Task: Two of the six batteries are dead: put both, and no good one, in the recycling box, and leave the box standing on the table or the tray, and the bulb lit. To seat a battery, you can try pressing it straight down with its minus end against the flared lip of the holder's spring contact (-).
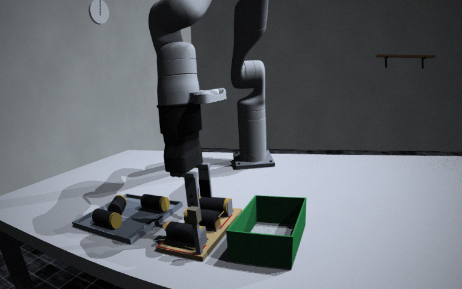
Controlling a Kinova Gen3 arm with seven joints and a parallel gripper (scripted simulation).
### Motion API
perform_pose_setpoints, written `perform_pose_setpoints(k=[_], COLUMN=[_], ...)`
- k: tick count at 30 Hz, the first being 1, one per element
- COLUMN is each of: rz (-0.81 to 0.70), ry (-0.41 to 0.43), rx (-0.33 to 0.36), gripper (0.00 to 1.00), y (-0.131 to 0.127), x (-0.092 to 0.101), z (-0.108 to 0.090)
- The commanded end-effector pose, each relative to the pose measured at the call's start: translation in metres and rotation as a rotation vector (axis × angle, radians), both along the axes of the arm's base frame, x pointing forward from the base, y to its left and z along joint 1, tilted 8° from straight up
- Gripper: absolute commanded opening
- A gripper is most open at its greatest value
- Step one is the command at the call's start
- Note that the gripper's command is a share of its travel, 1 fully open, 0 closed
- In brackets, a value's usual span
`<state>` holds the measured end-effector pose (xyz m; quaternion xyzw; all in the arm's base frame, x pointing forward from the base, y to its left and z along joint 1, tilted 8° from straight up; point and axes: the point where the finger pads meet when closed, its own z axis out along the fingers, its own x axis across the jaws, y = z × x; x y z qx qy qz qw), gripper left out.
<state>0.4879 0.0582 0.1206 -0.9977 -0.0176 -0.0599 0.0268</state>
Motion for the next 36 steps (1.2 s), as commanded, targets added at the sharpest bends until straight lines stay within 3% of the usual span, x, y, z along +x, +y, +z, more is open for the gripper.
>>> perform_pose_setpoints(k=[1, 9, 34, 35, 36], rz=[0.0, 0.0, 0.0, 0.0, 0.0], ry=[0.0, 0.0, 0.0, 0.0, 0.0], rx=[0.0, 0.0, 0.0, 0.0, 0.0], gripper=[0.9, 0.9, 0.9, 0.57, 0.57], y=[0.0, 0.002, 0.002, 0.002, 0.002], x=[0.001, 0.004, 0.005, 0.005, 0.005], z=[-0.004, -0.033, -0.043, -0.043, -0.043])
